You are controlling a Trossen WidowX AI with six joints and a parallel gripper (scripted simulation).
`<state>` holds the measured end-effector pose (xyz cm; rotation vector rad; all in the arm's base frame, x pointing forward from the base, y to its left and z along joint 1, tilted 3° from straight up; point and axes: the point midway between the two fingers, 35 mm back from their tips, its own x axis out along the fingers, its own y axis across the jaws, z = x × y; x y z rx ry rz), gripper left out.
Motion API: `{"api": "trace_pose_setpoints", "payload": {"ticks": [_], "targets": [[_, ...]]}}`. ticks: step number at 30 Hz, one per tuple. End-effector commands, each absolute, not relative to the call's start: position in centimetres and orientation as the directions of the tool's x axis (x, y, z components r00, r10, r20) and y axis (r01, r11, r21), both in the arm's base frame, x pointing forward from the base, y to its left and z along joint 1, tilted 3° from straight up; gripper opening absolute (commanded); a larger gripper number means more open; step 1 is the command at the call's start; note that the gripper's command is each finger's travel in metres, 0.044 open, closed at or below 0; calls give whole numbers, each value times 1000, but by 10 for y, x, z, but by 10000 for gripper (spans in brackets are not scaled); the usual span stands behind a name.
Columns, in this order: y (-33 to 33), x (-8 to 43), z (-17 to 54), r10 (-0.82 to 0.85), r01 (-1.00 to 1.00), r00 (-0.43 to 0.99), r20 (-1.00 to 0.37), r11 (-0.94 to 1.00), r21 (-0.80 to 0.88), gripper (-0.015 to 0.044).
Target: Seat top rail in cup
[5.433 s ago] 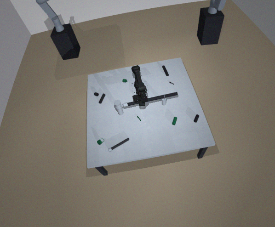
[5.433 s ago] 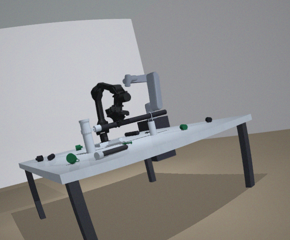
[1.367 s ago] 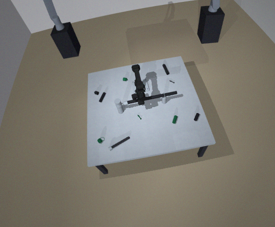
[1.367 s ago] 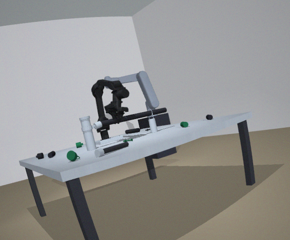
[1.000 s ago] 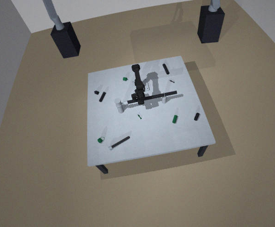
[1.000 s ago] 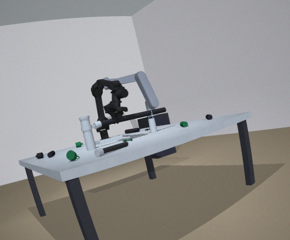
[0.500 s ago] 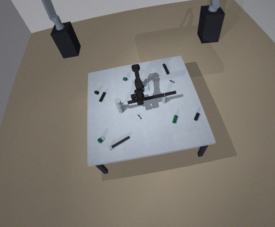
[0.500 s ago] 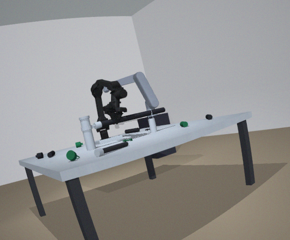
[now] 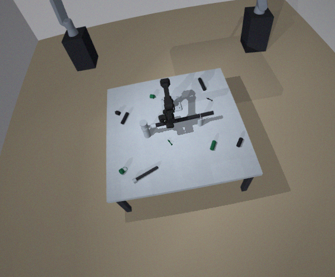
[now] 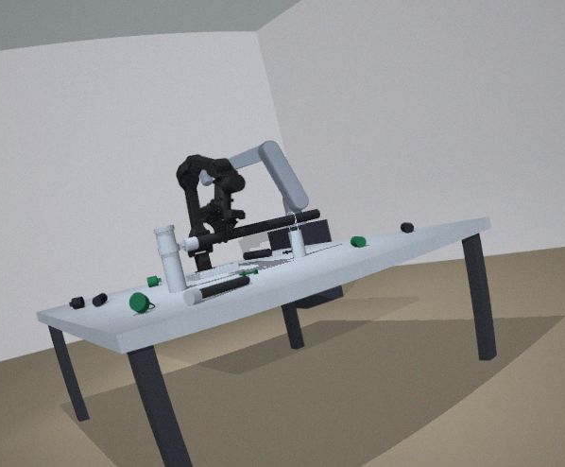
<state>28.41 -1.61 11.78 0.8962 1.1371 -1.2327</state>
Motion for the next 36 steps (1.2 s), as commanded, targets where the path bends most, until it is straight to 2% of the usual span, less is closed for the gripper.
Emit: {"api": "trace_pose_setpoints", "payload": {"ticks": [1, 21, 36], "targets": [[-22, 284, 121, -253, 988, -23, -967, 140, -60, 0], [-22, 284, 118, -240, 987, -30, -970, 145, -66, 0], [-11, 284, 129, -238, 987, -29, -971, 146, -66, 394]]}}
